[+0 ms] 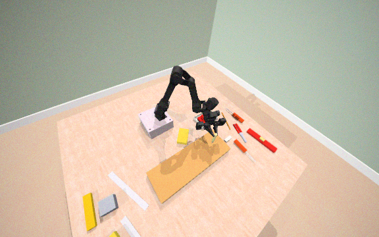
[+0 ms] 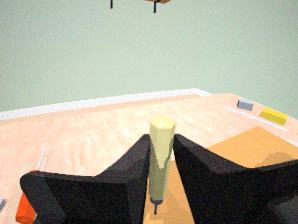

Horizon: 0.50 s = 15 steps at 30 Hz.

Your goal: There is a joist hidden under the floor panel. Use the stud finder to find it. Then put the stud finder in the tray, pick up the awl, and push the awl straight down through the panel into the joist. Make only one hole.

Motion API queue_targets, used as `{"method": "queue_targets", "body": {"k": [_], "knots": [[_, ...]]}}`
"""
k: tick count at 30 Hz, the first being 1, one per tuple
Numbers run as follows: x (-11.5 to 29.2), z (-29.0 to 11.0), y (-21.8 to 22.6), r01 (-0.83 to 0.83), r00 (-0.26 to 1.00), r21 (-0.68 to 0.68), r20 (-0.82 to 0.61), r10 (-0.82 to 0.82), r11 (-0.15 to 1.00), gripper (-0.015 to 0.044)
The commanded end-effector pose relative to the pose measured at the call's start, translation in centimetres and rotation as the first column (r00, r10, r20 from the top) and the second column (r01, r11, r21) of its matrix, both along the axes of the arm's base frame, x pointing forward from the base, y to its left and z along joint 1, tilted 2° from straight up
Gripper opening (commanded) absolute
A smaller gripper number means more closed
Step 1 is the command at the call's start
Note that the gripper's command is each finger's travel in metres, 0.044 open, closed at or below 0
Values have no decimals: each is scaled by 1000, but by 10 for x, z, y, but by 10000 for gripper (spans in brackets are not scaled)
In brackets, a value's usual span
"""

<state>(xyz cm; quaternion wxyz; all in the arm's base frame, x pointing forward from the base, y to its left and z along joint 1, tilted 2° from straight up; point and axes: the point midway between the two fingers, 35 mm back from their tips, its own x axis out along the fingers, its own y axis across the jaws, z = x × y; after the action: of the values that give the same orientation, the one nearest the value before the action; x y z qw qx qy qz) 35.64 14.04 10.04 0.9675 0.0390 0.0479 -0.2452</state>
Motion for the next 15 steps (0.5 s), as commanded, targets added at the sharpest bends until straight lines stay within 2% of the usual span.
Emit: {"method": "queue_targets", "body": {"k": [1,15], "knots": [[-1,-2,-1,6,1000,4,5,-6,1000,0],[0,-19,0,6,1000,4,5,-6,1000,0]]}}
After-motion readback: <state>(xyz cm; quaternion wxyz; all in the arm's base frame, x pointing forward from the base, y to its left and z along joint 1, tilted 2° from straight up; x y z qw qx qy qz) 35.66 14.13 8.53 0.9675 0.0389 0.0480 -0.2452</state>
